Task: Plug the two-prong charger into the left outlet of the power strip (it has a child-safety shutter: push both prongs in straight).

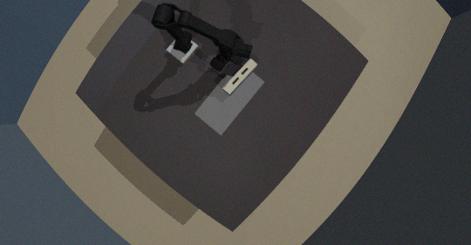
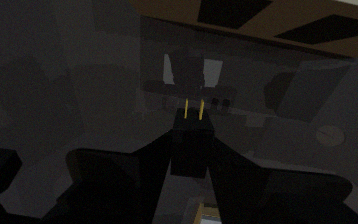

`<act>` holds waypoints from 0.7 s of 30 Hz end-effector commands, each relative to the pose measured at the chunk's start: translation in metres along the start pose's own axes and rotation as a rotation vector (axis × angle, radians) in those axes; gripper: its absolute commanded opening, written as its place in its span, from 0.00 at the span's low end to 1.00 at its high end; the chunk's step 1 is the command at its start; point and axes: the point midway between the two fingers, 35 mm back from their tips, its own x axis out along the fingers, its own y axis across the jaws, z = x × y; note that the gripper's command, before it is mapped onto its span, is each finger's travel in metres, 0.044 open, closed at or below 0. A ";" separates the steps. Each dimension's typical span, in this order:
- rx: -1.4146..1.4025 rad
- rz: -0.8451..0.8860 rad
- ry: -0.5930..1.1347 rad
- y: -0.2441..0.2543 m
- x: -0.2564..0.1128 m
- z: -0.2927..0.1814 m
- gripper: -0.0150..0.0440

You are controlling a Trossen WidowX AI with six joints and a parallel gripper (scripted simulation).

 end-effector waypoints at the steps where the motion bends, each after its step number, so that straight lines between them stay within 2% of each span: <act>1: 0.031 0.006 0.003 -0.001 0.002 0.000 0.25; 21: 0.076 0.009 0.001 -0.005 0.001 0.029 0.25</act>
